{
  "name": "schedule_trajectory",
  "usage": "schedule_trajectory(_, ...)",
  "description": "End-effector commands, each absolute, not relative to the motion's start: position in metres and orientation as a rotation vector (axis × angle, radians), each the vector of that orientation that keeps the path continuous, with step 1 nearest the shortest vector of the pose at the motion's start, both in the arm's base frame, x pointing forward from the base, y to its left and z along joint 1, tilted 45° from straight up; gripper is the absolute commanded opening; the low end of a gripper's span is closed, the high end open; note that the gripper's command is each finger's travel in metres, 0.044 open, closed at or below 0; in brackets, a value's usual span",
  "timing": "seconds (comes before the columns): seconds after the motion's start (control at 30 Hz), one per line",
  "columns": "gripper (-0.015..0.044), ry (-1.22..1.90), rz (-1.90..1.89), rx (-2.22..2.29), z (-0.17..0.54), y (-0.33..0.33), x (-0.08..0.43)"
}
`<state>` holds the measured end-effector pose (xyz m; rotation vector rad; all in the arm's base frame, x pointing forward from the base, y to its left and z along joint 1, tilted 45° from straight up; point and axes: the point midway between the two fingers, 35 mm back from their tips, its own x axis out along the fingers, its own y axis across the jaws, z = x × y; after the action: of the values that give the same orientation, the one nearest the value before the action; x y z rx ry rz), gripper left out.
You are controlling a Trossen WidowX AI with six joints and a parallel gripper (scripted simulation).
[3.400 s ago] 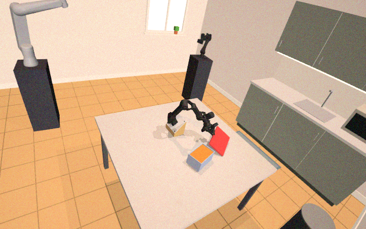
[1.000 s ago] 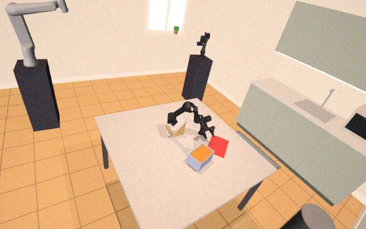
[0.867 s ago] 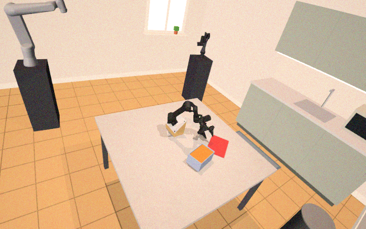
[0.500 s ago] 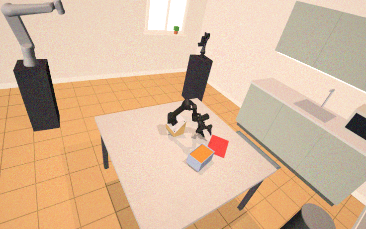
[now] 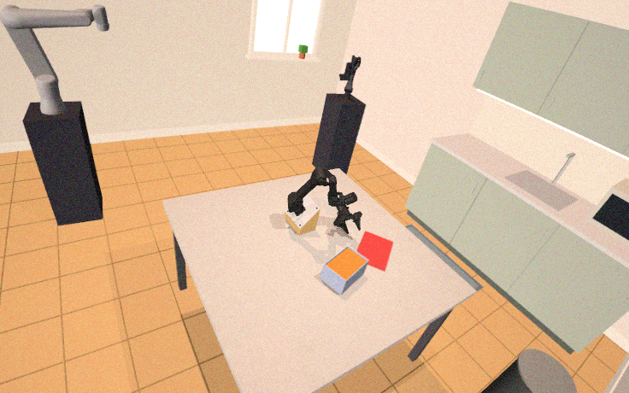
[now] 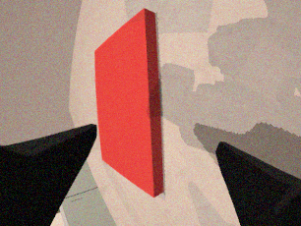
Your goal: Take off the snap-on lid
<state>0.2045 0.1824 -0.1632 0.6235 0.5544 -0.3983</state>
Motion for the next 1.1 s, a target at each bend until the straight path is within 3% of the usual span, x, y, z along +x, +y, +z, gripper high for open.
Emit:
schedule_trajectory(0.0, 0.044, 0.548, -0.389, 0.642, -0.155, 0.191, 0.203)
schedule_trajectory(1.07, 0.044, 0.553, -0.39, 0.643, -0.108, 0.225, 0.174)
